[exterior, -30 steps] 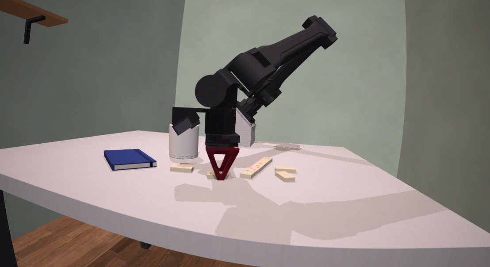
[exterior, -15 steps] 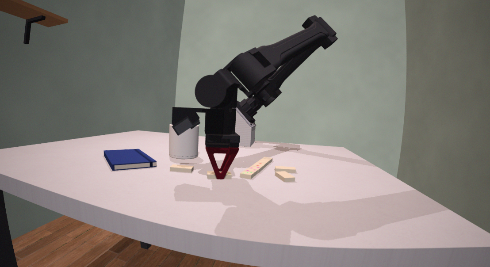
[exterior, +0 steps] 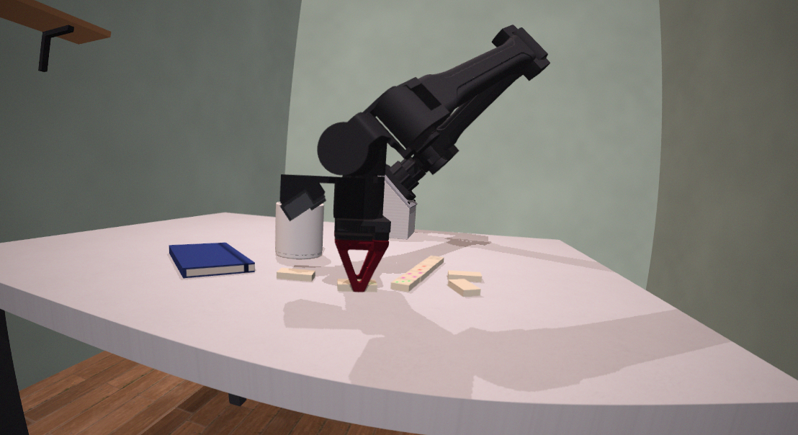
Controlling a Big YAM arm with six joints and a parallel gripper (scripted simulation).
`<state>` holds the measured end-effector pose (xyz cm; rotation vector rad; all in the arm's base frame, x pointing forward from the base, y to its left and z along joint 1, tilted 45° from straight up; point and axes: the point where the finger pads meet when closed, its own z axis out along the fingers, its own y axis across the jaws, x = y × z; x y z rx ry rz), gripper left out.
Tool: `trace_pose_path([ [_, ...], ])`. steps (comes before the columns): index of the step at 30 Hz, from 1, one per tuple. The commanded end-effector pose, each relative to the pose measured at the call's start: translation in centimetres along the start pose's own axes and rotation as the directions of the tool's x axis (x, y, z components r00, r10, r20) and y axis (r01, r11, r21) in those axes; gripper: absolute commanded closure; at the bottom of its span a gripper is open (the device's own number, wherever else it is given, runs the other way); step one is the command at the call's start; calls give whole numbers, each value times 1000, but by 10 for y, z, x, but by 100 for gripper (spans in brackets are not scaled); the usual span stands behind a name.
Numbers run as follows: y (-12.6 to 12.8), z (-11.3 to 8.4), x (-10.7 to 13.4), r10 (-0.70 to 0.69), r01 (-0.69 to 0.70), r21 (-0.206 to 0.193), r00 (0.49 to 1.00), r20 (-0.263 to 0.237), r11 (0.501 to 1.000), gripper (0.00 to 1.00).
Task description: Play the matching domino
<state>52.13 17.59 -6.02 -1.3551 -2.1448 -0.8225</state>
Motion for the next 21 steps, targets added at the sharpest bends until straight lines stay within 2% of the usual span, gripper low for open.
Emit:
trace_pose_path([
  [1,16,-18,-2,-19,20,-33,1000,18,999,78],
  [9,17,-20,-2,-21,22,-36,1000,19,999,78],
  [10,4,-6,-1,-4,4,-12,1000,5,1000,78],
  [21,17,-20,-2,-22,22,-37,1000,19,999,78],
])
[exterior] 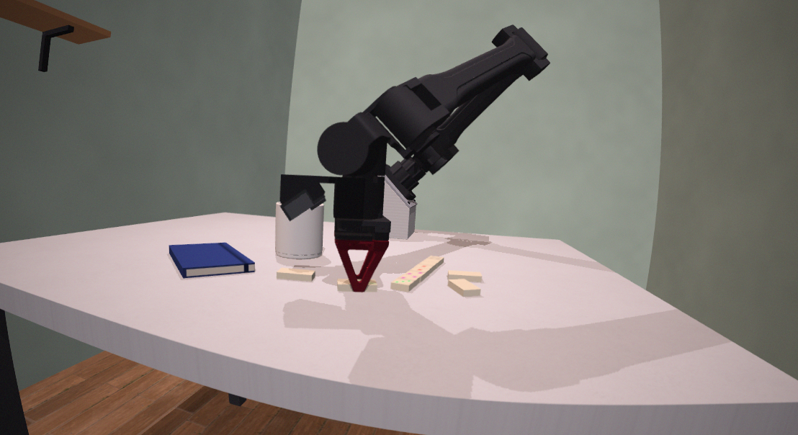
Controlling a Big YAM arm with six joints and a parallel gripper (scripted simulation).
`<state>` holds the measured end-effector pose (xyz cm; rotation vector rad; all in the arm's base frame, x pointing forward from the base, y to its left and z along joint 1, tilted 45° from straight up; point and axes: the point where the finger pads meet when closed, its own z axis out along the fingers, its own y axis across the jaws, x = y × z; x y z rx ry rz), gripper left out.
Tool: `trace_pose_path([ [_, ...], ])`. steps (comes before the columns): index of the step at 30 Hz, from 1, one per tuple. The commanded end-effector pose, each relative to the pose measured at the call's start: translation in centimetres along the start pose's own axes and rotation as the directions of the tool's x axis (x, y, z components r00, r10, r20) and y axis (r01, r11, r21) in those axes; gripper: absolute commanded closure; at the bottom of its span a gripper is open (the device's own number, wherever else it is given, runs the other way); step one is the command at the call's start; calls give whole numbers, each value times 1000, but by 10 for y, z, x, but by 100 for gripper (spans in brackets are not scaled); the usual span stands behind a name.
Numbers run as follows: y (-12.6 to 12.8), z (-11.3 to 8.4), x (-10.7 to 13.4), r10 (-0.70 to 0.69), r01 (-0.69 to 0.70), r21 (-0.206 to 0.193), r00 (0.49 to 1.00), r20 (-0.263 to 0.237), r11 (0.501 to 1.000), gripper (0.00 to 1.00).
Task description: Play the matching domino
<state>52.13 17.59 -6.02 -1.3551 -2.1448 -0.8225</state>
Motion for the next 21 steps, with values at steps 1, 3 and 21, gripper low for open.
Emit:
trace_pose_path([
  [1,17,-20,-2,-22,22,-37,1000,19,999,78],
  [3,17,-20,-2,-22,22,-37,1000,19,999,78],
  [21,17,-20,-2,-22,23,-37,1000,20,999,78],
])
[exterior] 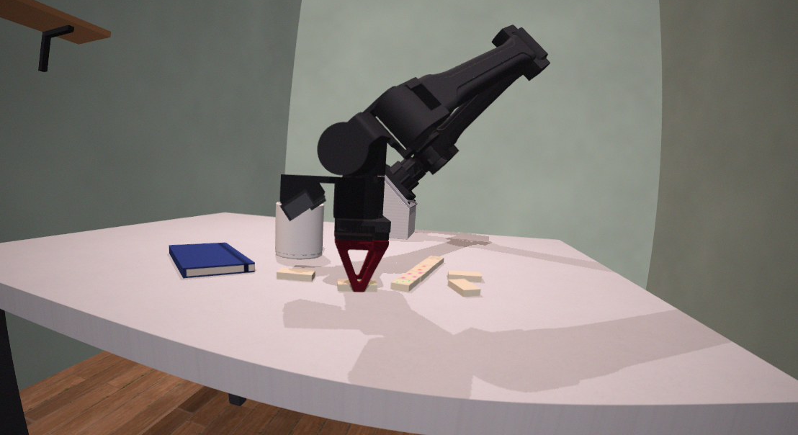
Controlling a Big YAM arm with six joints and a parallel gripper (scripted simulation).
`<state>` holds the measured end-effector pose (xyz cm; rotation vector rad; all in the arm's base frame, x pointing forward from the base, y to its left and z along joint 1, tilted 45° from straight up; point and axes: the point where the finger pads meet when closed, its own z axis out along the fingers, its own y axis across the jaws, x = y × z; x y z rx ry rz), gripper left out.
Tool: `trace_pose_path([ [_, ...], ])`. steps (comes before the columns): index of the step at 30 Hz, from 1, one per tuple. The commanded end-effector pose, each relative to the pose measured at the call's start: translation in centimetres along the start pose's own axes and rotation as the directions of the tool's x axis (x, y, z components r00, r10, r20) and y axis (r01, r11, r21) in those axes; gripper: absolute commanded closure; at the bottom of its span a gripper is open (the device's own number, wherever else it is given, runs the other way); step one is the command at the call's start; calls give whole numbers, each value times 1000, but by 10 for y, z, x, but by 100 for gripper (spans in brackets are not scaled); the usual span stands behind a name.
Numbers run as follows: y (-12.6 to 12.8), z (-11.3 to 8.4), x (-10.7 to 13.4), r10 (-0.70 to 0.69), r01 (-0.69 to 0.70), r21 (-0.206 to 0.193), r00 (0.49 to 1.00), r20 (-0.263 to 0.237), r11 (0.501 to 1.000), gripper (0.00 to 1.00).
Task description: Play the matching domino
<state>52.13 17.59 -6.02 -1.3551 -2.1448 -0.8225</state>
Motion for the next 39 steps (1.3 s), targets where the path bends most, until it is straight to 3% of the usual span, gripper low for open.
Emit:
trace_pose_path([
  [1,17,-20,-2,-22,23,-37,1000,20,999,78],
  [2,4,-10,-1,-4,4,-12,1000,5,1000,78],
  [11,17,-60,-2,-26,26,-41,999,20,999,78],
  [18,17,-60,-2,-26,26,-41,999,20,999,78],
  [19,0,-47,-3,10,-10,-11,1000,3,1000,78],
  [28,17,-99,-2,-38,39,-44,999,22,998,78],
  [35,17,-99,-2,-38,39,-44,999,22,998,78],
  [36,0,-82,-2,0,0,-11,1000,1,1000,78],
  [39,6,-100,-2,-15,15,-23,1000,9,1000,78],
])
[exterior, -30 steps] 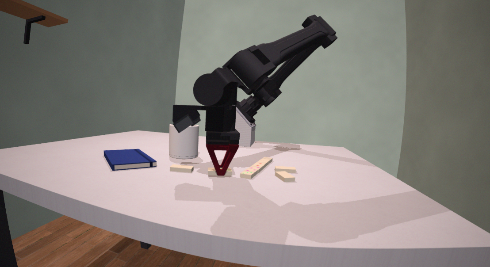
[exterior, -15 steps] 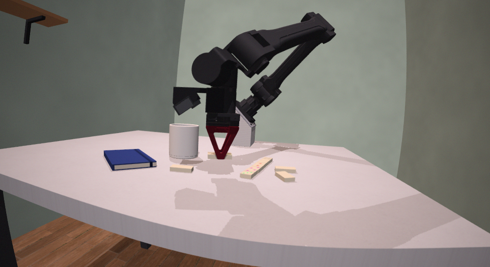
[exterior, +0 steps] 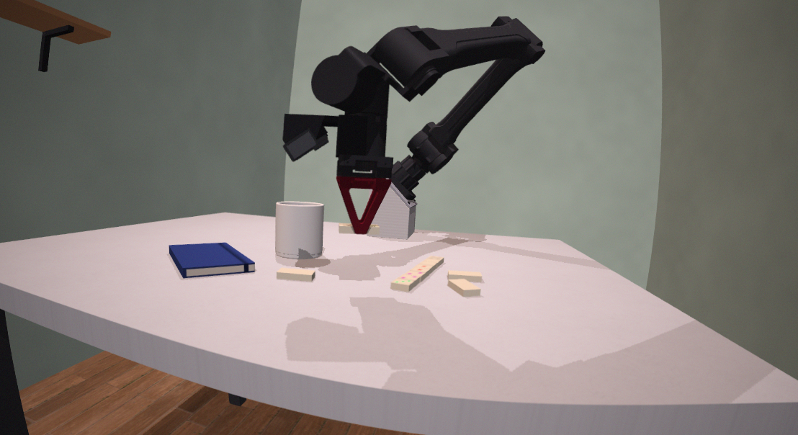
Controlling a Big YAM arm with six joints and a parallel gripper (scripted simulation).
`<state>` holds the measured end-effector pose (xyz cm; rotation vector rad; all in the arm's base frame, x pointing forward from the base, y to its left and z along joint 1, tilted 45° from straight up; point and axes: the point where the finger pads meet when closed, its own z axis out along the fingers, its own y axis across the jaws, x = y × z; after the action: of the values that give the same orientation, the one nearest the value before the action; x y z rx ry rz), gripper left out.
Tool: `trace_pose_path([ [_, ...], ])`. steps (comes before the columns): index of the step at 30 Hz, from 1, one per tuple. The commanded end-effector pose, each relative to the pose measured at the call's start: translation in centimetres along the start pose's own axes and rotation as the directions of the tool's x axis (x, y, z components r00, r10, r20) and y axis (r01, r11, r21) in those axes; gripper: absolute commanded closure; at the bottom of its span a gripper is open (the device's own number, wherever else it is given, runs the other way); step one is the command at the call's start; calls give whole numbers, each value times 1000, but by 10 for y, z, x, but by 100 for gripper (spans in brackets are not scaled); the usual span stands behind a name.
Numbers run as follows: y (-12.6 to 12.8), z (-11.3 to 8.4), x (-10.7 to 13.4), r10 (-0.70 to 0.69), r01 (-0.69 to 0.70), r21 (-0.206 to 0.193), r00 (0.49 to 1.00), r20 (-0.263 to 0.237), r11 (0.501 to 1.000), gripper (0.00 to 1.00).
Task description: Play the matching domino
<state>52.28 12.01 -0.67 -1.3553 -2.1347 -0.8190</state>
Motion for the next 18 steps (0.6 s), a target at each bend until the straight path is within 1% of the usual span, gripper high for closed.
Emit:
trace_pose_path([
  [1,13,-29,-1,-26,27,-30,999,18,999,78],
  [6,23,-59,0,-51,53,-51,998,32,997,78],
  [13,23,-59,0,-51,53,-51,998,32,997,78],
  [14,7,-40,-1,-13,13,-18,1000,9,1000,78],
  [18,15,-55,0,-31,32,-33,999,20,999,78],
])
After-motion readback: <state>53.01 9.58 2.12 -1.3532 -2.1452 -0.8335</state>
